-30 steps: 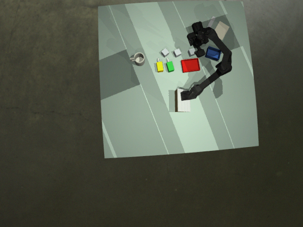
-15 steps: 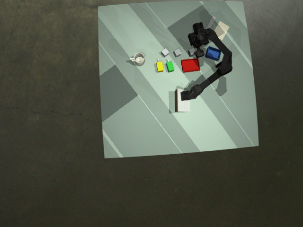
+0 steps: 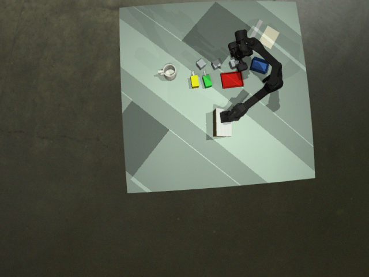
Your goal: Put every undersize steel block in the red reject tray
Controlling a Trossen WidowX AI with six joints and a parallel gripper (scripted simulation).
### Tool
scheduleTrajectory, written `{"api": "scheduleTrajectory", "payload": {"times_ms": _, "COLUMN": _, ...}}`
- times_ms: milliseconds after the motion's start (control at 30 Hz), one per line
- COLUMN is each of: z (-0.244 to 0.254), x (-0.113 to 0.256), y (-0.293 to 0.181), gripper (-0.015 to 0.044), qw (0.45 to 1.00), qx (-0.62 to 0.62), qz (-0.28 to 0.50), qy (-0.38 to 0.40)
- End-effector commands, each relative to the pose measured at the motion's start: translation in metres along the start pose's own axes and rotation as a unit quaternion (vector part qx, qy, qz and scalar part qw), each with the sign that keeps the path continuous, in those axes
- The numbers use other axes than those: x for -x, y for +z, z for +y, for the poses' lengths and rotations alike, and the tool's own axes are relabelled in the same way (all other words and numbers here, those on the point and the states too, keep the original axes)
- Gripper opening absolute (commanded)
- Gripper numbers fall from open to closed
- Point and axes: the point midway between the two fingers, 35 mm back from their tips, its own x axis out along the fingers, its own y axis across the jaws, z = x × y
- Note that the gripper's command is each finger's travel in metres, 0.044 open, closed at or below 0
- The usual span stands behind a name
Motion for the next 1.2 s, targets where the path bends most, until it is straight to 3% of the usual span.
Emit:
{"api": "scheduleTrajectory", "payload": {"times_ms": 0, "z": -0.001, "x": -0.009, "y": -0.001, "gripper": 0.0325, "qw": 1.0, "qx": 0.004, "qz": -0.002, "qy": -0.004}}
{"api": "scheduleTrajectory", "payload": {"times_ms": 767, "z": -0.005, "x": -0.04, "y": 0.0, "gripper": 0.0325, "qw": 1.0, "qx": 0.004, "qz": -0.004, "qy": -0.004}}
{"api": "scheduleTrajectory", "payload": {"times_ms": 900, "z": -0.004, "x": -0.037, "y": 0.001, "gripper": 0.022, "qw": 1.0, "qx": 0.0, "qz": -0.002, "qy": -0.002}}
{"api": "scheduleTrajectory", "payload": {"times_ms": 1167, "z": -0.004, "x": -0.037, "y": 0.001, "gripper": 0.0167, "qw": 1.0, "qx": 0.0, "qz": -0.002, "qy": -0.002}}
